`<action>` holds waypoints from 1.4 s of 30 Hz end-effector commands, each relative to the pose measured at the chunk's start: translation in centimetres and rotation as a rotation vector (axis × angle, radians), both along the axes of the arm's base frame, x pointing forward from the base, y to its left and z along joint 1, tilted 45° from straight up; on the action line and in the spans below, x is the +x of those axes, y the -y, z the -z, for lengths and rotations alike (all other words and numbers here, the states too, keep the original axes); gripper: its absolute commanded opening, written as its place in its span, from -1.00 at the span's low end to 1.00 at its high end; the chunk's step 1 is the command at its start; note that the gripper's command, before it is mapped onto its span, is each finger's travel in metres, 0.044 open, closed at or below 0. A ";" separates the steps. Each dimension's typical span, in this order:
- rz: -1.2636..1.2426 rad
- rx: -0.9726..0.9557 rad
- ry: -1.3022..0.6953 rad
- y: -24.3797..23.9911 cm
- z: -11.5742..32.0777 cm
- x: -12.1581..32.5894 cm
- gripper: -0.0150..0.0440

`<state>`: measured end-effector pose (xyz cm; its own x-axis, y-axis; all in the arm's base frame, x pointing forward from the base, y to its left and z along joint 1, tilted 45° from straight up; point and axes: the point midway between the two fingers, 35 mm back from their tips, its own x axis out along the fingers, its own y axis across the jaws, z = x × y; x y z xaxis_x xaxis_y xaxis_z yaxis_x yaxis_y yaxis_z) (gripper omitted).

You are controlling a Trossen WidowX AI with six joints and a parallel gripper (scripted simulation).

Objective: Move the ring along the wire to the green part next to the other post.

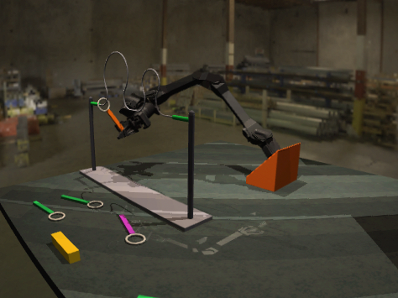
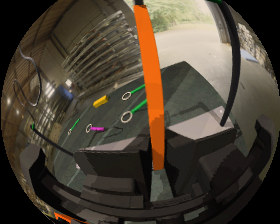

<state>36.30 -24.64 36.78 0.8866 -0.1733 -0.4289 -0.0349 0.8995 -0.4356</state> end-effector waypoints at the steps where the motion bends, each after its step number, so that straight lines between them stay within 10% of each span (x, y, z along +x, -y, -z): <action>1: -0.008 0.102 -0.006 -1.6 0.8 0.0 -1.00; 42: -0.028 1.107 -0.040 -16.1 -1.3 -0.6 -1.00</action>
